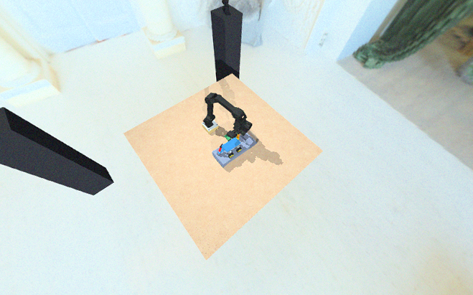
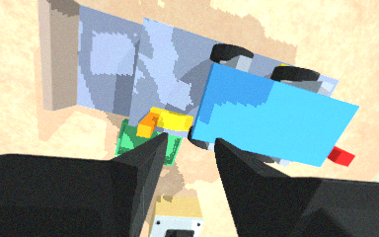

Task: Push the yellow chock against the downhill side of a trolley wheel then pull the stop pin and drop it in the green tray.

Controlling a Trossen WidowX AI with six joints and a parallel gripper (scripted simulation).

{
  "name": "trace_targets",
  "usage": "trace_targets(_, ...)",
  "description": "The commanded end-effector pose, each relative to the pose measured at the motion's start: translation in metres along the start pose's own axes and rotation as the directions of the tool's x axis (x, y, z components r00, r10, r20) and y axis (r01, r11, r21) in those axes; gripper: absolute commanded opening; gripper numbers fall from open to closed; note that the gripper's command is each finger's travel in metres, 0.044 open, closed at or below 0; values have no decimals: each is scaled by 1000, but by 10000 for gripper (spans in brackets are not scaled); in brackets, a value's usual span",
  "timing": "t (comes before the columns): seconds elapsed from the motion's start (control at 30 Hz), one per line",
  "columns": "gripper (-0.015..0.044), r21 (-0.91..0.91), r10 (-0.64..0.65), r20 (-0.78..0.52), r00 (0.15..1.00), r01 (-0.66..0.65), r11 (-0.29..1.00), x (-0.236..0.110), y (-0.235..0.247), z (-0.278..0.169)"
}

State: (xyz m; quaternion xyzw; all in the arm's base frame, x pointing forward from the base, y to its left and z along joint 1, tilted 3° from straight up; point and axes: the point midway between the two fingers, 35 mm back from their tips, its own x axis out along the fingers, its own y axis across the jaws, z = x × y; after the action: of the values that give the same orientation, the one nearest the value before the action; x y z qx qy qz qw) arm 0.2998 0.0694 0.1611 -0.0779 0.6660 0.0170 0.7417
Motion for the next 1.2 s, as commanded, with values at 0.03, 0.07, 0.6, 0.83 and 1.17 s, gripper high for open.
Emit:
trace_targets(0.03,190,-174,-28,3,1000,28,984,-2,-21,4)
trace_targets(0.07,190,-210,-33,3,999,33,977,-2,-25,4)
trace_targets(0.6,190,-728,-114,-21,993,63,683,-5,-92,4)
trace_targets(0.83,190,-882,-148,-39,988,35,470,-7,-122,-1)
trace_targets(1.17,190,-988,-190,-71,979,-44,145,-10,-160,-12)
